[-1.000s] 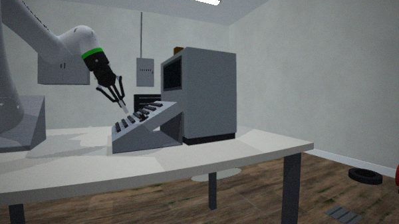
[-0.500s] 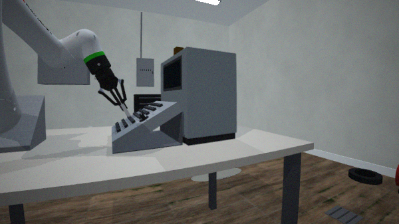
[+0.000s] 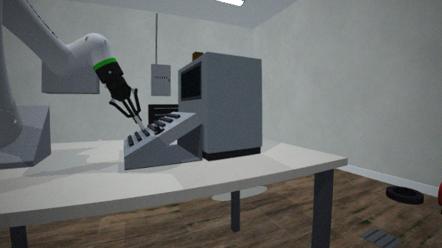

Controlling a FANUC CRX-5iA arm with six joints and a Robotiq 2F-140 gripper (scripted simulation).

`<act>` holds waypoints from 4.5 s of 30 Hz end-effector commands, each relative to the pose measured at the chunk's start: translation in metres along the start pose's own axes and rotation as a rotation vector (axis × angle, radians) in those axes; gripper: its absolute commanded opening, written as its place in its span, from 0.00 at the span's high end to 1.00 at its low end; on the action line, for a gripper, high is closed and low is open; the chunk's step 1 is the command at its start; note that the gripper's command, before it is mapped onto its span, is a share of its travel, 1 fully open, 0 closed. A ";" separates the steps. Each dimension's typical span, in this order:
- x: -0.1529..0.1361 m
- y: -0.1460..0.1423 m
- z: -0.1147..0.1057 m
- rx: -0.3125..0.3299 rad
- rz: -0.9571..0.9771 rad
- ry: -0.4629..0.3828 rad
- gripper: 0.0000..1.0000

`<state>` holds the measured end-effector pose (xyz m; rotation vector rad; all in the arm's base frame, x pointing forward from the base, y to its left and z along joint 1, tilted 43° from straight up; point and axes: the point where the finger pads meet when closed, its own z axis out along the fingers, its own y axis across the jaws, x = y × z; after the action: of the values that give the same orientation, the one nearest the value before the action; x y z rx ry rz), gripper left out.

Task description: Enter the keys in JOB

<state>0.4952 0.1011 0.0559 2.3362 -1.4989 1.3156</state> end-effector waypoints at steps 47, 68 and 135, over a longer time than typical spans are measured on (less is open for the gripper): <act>0.000 0.000 0.014 0.000 0.000 0.000 1.00; 0.000 0.000 0.014 0.000 0.000 0.000 1.00; 0.034 0.034 -0.022 0.000 0.000 0.000 1.00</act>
<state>0.4613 0.0706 0.0795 2.3350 -1.4967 1.3142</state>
